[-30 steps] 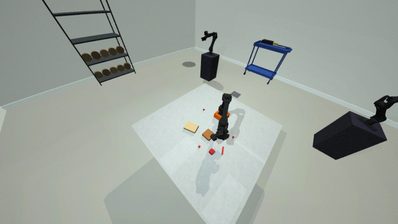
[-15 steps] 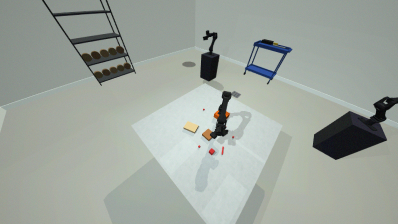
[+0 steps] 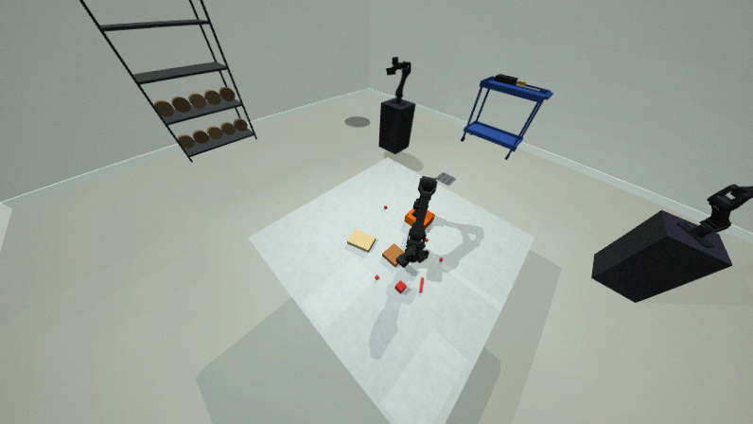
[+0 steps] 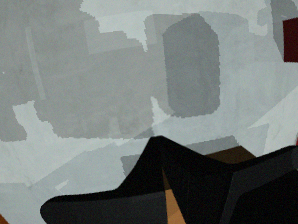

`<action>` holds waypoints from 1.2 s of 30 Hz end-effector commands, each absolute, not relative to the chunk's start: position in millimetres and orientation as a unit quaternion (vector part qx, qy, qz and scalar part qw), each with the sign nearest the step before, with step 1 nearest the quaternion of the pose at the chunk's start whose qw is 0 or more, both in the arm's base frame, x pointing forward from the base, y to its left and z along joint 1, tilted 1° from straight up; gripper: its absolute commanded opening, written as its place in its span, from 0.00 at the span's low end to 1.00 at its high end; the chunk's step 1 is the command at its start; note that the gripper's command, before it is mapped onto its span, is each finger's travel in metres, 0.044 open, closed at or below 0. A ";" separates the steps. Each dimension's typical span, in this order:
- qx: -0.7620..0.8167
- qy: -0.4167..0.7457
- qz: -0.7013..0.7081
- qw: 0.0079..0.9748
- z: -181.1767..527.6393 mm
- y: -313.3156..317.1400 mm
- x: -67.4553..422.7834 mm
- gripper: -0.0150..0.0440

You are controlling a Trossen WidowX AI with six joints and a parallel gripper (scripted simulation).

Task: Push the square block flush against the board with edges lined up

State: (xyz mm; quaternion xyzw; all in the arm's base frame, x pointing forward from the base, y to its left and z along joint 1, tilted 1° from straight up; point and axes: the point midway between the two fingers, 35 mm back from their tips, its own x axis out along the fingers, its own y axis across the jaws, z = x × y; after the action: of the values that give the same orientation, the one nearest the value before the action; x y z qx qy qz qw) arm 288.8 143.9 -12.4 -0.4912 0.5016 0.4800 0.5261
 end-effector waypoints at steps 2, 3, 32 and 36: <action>-0.493 0.502 0.481 0.523 -15.2 138.2 288.4 0.25; -0.493 0.502 0.481 0.523 -15.2 136.9 288.4 0.25; -0.494 0.503 0.480 0.523 -15.4 98.3 290.1 0.25; -0.494 0.503 0.480 0.523 -15.4 93.0 290.5 0.25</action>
State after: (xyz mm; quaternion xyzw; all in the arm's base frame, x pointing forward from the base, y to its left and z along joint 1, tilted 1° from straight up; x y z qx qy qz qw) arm 292.6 100.2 -13.3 -0.4937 0.4996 0.4796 0.5260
